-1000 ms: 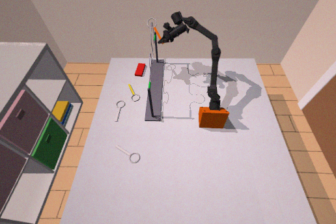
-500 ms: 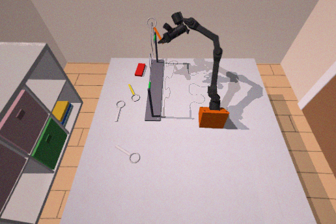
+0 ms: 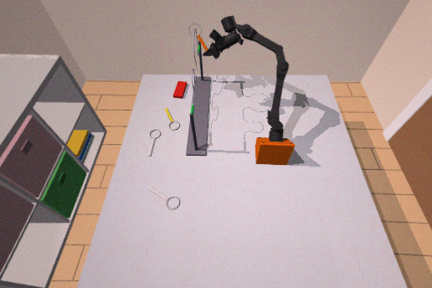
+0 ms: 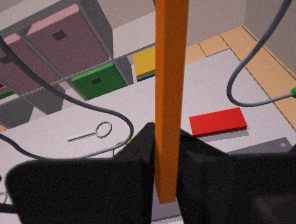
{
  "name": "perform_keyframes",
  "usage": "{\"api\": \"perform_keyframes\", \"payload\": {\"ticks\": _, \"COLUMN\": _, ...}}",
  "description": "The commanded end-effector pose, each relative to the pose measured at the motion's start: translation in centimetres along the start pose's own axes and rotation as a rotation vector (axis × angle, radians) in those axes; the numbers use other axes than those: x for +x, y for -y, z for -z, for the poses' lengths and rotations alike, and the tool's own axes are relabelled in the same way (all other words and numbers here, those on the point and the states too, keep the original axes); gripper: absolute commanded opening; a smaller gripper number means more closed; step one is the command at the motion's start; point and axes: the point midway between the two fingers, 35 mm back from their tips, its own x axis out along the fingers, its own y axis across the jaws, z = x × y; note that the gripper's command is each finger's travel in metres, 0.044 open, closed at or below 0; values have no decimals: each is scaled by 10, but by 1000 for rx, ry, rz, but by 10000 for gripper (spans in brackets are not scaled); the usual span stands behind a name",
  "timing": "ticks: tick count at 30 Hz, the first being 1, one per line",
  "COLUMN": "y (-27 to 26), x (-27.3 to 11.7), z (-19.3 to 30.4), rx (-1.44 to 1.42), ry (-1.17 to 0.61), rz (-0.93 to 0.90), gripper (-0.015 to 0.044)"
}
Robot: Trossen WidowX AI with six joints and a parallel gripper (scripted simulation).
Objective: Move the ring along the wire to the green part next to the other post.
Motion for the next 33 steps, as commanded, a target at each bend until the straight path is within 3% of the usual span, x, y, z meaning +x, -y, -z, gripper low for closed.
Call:
{"api": "perform_keyframes", "payload": {"ticks": 1, "y": 0, "x": -1, "z": -1, "rx": -50, "ry": 10, "rz": 24, "gripper": -150}}
{"api": "perform_keyframes", "payload": {"ticks": 33, "y": 12, "x": 0, "z": -3, "rx": -394, "ry": 58, "rz": 219, "gripper": -150}}
